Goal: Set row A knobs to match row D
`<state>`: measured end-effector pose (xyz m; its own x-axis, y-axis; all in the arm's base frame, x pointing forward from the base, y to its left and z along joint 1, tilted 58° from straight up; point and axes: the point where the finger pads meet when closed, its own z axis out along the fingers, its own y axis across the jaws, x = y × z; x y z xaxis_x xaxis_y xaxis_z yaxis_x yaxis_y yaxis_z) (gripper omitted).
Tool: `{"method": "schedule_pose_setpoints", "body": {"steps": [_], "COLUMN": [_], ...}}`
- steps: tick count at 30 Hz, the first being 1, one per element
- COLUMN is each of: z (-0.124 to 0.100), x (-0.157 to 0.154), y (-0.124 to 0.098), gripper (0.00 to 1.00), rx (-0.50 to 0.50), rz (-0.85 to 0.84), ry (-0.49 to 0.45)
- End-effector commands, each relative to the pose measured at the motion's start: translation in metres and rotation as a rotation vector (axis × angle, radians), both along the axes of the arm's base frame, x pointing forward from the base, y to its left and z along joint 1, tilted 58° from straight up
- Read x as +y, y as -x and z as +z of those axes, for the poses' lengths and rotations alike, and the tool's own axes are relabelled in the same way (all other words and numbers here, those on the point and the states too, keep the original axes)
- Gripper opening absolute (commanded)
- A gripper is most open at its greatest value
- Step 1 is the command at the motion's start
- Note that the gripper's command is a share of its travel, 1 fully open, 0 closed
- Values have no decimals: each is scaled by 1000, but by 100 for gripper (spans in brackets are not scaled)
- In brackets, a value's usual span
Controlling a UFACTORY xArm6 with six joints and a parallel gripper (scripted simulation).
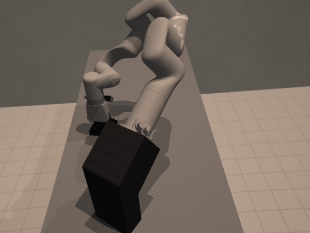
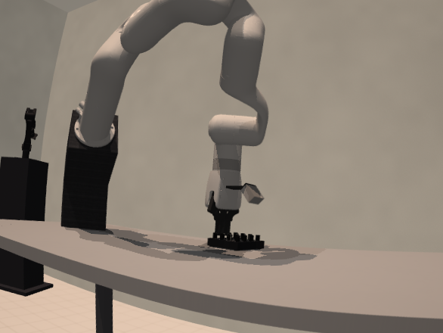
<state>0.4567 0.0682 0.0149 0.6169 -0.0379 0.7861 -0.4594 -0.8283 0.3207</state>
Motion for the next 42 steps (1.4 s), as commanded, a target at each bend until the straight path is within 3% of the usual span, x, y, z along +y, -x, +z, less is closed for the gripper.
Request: {"method": "schedule_pose_setpoints", "body": {"steps": [1, 11, 27, 42], "z": [0, 0, 0, 0], "x": [1, 1, 1, 1], "y": [0, 0, 0, 0], "gripper": [8, 8, 8, 8], "rx": [-9, -43, -163, -361], "rz": [-7, -39, -152, -340], "ry": [-11, -50, -187, -414]}}
